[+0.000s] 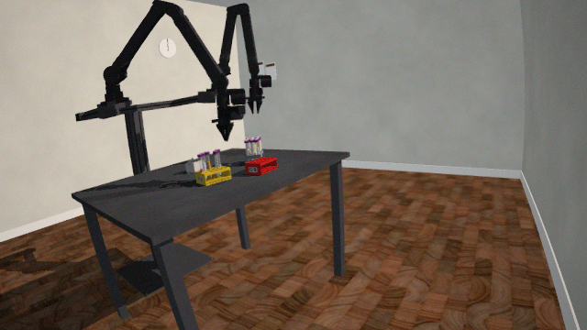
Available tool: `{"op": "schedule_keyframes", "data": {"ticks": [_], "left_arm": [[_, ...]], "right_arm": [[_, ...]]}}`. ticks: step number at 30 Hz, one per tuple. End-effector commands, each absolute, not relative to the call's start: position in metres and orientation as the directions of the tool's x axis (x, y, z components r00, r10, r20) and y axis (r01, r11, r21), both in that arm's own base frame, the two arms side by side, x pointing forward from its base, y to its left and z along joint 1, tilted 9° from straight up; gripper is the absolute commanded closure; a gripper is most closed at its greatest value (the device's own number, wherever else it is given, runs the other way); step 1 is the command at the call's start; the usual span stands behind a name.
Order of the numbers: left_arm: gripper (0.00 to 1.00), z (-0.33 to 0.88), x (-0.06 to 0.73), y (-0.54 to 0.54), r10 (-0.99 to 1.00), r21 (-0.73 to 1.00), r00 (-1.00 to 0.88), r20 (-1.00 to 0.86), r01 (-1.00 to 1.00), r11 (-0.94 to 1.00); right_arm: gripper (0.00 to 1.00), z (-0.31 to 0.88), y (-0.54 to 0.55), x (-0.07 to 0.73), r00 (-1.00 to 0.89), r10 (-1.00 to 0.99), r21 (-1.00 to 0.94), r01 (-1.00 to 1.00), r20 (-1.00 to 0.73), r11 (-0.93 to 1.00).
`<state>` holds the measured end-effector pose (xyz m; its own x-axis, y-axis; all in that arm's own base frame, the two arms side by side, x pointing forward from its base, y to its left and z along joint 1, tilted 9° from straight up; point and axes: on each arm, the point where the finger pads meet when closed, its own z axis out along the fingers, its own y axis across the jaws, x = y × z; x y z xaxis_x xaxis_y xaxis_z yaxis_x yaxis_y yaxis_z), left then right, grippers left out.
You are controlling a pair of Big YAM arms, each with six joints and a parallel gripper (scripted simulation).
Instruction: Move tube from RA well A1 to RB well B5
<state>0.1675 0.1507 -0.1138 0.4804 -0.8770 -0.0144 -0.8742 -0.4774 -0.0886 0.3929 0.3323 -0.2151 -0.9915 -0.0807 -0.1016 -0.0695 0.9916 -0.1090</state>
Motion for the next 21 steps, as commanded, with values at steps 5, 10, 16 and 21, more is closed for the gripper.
{"op": "schedule_keyframes", "data": {"ticks": [5,10,16,21], "left_arm": [[0.70,-0.113,0.169,0.153,-0.877,-0.095,0.481,-0.016,-0.874,-0.477],[0.70,-0.113,0.169,0.153,-0.877,-0.095,0.481,-0.016,-0.874,-0.477],[0.70,-0.113,0.169,0.153,-0.877,-0.095,0.481,-0.016,-0.874,-0.477],[0.70,-0.113,0.169,0.153,-0.877,-0.095,0.481,-0.016,-0.874,-0.477]], "right_arm": [[1.00,-0.186,0.359,0.414,-0.979,-0.115,-0.056,-0.107,-0.167,0.993],[1.00,-0.189,0.355,0.415,-0.981,-0.109,-0.061,-0.101,-0.161,0.993],[1.00,-0.189,0.354,0.414,-0.981,-0.109,-0.062,-0.101,-0.160,0.993],[1.00,-0.189,0.354,0.414,-0.981,-0.109,-0.062,-0.101,-0.160,0.993]]}}
